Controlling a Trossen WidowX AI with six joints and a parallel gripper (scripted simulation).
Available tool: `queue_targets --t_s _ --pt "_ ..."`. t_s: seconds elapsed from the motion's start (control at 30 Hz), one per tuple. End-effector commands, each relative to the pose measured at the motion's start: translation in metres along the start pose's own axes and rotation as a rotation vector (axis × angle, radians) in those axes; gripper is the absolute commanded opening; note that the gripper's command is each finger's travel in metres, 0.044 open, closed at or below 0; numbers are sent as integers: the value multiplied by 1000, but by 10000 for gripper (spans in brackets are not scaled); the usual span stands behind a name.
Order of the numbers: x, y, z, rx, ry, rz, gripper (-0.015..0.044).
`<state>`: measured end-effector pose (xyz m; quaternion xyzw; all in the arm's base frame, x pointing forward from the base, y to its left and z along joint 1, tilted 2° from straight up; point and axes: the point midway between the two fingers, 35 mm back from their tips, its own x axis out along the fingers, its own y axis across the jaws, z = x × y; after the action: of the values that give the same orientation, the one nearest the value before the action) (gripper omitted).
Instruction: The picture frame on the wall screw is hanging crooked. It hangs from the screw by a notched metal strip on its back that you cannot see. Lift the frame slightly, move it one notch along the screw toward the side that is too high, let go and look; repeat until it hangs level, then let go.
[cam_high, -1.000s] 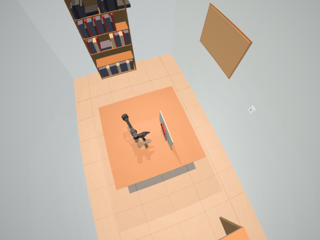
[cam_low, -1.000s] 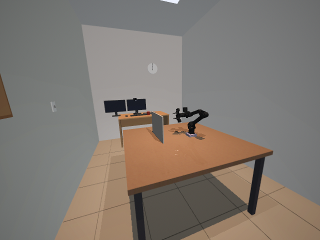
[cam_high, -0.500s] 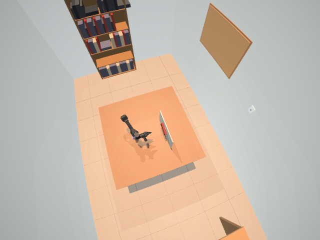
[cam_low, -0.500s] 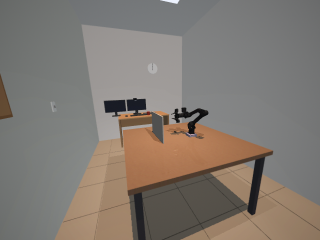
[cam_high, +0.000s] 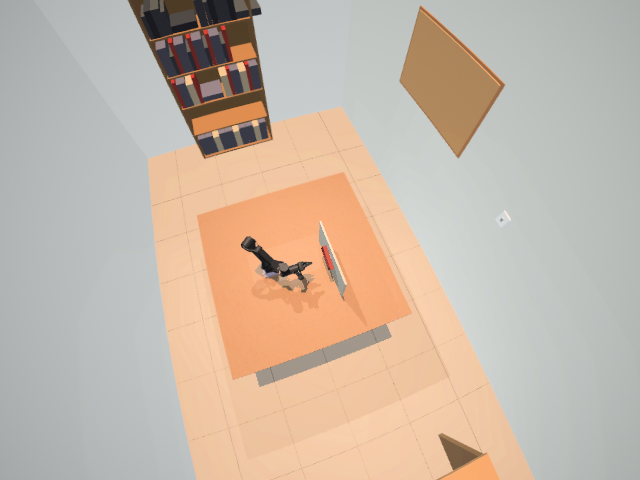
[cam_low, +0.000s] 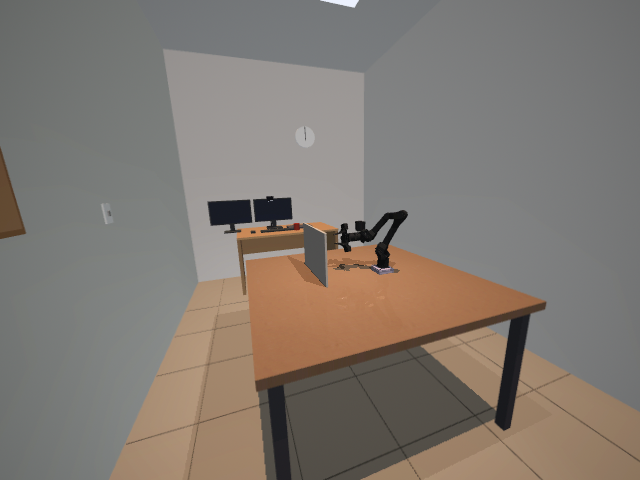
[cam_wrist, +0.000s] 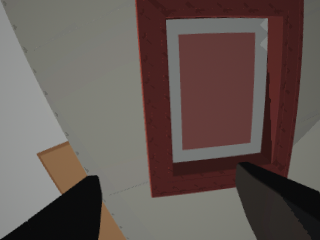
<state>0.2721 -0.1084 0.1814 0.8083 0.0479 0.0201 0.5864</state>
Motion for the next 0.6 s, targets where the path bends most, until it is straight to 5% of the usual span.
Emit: queue_targets --t_s 0.0,0.33,0.57 --pt "-1 -1 2 3 -2 2 260" --pt "2 1 5 3 -2 2 260" --pt "62 3 6 3 0 7 260"
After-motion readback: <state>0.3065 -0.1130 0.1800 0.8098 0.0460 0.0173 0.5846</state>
